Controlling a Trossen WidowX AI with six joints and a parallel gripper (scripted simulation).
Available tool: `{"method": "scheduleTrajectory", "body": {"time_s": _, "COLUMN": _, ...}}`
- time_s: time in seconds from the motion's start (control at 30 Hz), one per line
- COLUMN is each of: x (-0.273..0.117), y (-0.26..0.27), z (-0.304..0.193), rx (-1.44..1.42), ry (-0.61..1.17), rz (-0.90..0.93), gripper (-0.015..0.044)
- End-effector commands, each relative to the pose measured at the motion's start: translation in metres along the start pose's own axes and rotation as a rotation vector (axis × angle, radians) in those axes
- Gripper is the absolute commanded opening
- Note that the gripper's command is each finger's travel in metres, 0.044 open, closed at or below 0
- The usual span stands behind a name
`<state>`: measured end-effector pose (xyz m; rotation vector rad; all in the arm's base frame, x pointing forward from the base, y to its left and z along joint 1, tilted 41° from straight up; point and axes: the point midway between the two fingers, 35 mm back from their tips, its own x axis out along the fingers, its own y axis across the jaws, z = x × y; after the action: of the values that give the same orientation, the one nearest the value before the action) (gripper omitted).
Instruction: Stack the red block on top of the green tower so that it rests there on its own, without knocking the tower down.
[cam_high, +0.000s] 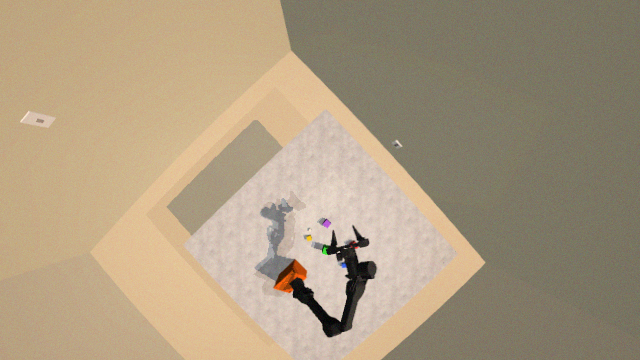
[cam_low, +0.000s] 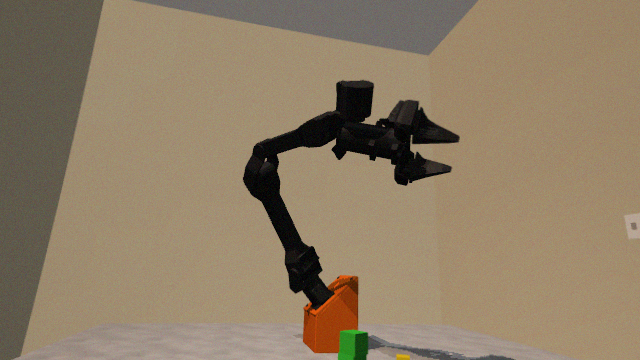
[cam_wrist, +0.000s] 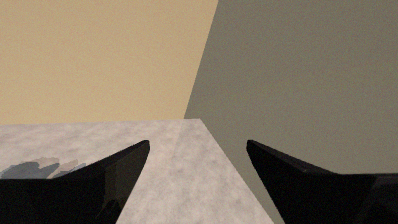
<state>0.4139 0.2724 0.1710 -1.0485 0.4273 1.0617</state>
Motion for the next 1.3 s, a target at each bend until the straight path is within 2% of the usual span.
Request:
{"method": "scheduleTrajectory", "body": {"time_s": 0.0, "x": 0.001, "y": -0.007, "z": -0.054, "rx": 0.277, "ry": 0.204, "rz": -0.024, "gripper": 0.0440}}
{"method": "scheduleTrajectory", "body": {"time_s": 0.33, "x": -0.025, "y": -0.002, "z": -0.173, "rx": 0.843, "ry": 0.666, "rz": -0.195, "gripper": 0.0440}}
{"method": "scheduleTrajectory", "body": {"time_s": 0.6, "x": -0.076, "y": 0.010, "z": -0.255, "rx": 1.190, "ry": 1.007, "rz": -0.464, "gripper": 0.0440}}
{"method": "scheduleTrajectory", "body": {"time_s": 0.8, "x": -0.109, "y": 0.021, "z": -0.295, "rx": 1.346, "ry": 1.209, "rz": -0.694, "gripper": 0.0440}}
{"method": "scheduleTrajectory", "body": {"time_s": 0.9, "x": -0.116, "y": 0.023, "z": -0.302, "rx": 1.370, "ry": 1.247, "rz": -0.748, "gripper": 0.0440}}
{"method": "scheduleTrajectory", "body": {"time_s": 1.27, "x": -0.112, "y": 0.028, "z": -0.315, "rx": 1.370, "ry": 1.247, "rz": -0.748, "gripper": 0.0440}}
